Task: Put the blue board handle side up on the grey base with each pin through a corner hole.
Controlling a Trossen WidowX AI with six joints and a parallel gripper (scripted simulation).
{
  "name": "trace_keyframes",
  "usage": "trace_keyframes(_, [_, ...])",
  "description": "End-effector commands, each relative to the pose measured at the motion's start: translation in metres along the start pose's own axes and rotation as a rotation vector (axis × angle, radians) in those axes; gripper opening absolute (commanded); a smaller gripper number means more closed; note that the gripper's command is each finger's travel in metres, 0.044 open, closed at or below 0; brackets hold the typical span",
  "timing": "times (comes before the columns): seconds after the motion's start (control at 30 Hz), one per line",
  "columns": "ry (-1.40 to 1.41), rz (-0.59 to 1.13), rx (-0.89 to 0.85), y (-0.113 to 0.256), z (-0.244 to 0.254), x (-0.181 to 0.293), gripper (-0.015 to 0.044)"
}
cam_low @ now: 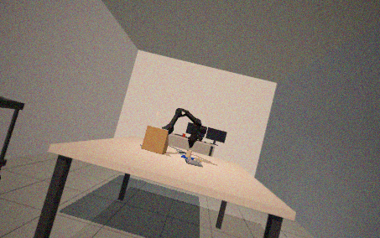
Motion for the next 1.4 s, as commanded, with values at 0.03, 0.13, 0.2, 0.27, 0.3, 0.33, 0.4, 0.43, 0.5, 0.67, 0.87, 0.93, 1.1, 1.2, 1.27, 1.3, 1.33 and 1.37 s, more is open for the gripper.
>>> trace_keyframes(0.03, [-0.006, 0.006, -0.004, -0.008, 0.000, 0.003, 0.0440])
trace_keyframes(0.13, [-0.006, 0.006, -0.003, -0.012, 0.000, 0.002, 0.0440])
trace_keyframes(0.2, [-0.006, 0.006, -0.003, -0.015, 0.000, 0.002, 0.0440])
trace_keyframes(0.27, [-0.006, 0.006, -0.002, -0.018, 0.000, 0.002, 0.0440])
trace_keyframes(0.3, [-0.006, 0.006, -0.002, -0.020, 0.000, 0.002, 0.0440])
trace_keyframes(0.33, [-0.006, 0.006, -0.002, -0.022, 0.000, 0.002, 0.0440])
trace_keyframes(0.4, [-0.006, 0.006, -0.002, -0.025, 0.000, 0.001, 0.0440])
trace_keyframes(0.43, [-0.006, 0.006, -0.002, -0.026, 0.000, 0.001, 0.0440])
trace_keyframes(0.5, [-0.006, 0.006, -0.002, -0.030, 0.000, 0.001, 0.0440])
trace_keyframes(0.67, [-0.006, 0.006, -0.002, -0.038, 0.000, 0.001, 0.0440])
trace_keyframes(0.87, [-0.006, 0.006, -0.002, -0.047, 0.000, 0.001, 0.0440])
trace_keyframes(0.93, [-0.006, 0.006, -0.002, -0.050, 0.000, 0.002, 0.0440])
trace_keyframes(1.1, [-0.006, 0.006, -0.004, -0.058, 0.000, 0.002, 0.0440])
trace_keyframes(1.2, [-0.006, 0.006, -0.005, -0.063, 0.000, 0.003, 0.0440])
trace_keyframes(1.27, [-0.006, 0.006, -0.005, -0.066, 0.001, 0.003, 0.0440])
trace_keyframes(1.3, [-0.006, 0.006, -0.006, -0.068, 0.001, 0.004, 0.0440])
trace_keyframes(1.33, [-0.006, 0.006, -0.006, -0.069, 0.001, 0.004, 0.0440])
trace_keyframes(1.37, [-0.006, 0.006, -0.006, -0.071, 0.001, 0.004, 0.0440])
Point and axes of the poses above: the point midway between the two fingers, 35 mm back from their tips, its own y axis back along the fingers, its own z axis across the jaws, x = y × z, the point moved 2 cm from there along y, back along the fingers, and after that the axes turned 6 degrees about -y, right-handed, at the moved point
